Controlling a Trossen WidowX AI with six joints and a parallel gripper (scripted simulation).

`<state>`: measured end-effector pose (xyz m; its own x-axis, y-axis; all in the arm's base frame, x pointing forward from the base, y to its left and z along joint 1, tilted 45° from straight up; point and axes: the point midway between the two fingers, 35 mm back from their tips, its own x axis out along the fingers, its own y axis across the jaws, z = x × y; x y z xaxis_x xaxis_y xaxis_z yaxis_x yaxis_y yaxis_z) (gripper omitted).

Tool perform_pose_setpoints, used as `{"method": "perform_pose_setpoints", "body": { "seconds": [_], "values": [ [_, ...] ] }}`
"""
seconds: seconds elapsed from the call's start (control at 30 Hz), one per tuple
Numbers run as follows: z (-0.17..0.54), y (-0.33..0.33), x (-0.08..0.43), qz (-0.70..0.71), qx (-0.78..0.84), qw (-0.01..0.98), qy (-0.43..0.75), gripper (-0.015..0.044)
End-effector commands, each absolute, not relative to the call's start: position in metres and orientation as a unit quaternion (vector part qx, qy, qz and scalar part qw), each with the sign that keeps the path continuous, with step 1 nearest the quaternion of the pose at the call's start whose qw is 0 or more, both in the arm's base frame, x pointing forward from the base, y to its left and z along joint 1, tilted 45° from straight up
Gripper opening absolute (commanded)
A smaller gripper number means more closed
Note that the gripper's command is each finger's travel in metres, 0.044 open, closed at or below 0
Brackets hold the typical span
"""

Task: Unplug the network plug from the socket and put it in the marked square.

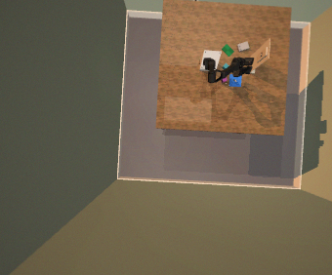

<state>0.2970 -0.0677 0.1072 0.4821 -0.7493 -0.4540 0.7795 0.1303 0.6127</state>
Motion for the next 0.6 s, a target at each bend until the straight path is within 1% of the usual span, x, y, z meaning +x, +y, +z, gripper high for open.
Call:
{"method": "perform_pose_setpoints", "body": {
  "seconds": [0.0, 0.57],
  "values": [
    [0.114, -0.064, 0.297, -0.508, 0.421, 0.751, 0.014, 0.0156],
    [0.132, -0.049, 0.293, -0.506, 0.419, 0.754, 0.011, 0.0156]
  ]
}}
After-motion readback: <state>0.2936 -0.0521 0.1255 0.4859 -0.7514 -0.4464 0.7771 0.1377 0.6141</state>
